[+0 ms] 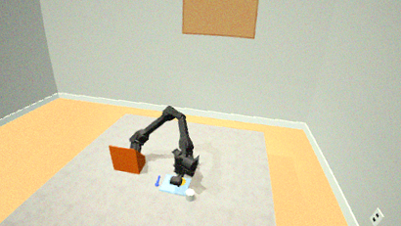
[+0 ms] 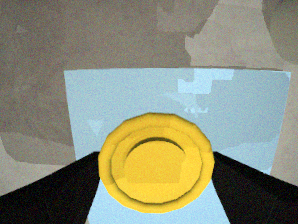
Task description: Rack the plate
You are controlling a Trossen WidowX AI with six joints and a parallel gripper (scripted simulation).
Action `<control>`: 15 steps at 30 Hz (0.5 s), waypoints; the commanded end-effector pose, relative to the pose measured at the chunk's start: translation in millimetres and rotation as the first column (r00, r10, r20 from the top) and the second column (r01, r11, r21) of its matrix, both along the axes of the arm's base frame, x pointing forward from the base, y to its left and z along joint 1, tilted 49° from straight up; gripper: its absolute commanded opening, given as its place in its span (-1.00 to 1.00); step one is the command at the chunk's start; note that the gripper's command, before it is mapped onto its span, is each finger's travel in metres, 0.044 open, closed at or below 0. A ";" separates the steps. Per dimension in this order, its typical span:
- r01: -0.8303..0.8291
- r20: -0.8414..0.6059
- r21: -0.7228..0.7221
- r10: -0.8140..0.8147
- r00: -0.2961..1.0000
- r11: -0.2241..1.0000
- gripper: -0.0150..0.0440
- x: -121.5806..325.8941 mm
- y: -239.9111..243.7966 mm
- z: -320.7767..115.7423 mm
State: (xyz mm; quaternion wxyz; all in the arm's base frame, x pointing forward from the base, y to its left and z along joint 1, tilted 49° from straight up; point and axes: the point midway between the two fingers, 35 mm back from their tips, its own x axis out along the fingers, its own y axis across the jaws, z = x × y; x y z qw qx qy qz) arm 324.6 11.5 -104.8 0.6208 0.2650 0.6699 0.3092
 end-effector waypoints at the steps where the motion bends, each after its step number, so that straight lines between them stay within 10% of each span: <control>1: 0.004 -0.003 0.002 -0.004 1.000 1.000 0.51 -0.3 0.5 -0.3; 15: 0.007 -0.002 -0.008 -0.007 1.000 1.000 -0.49 13.9 -34.6 25.0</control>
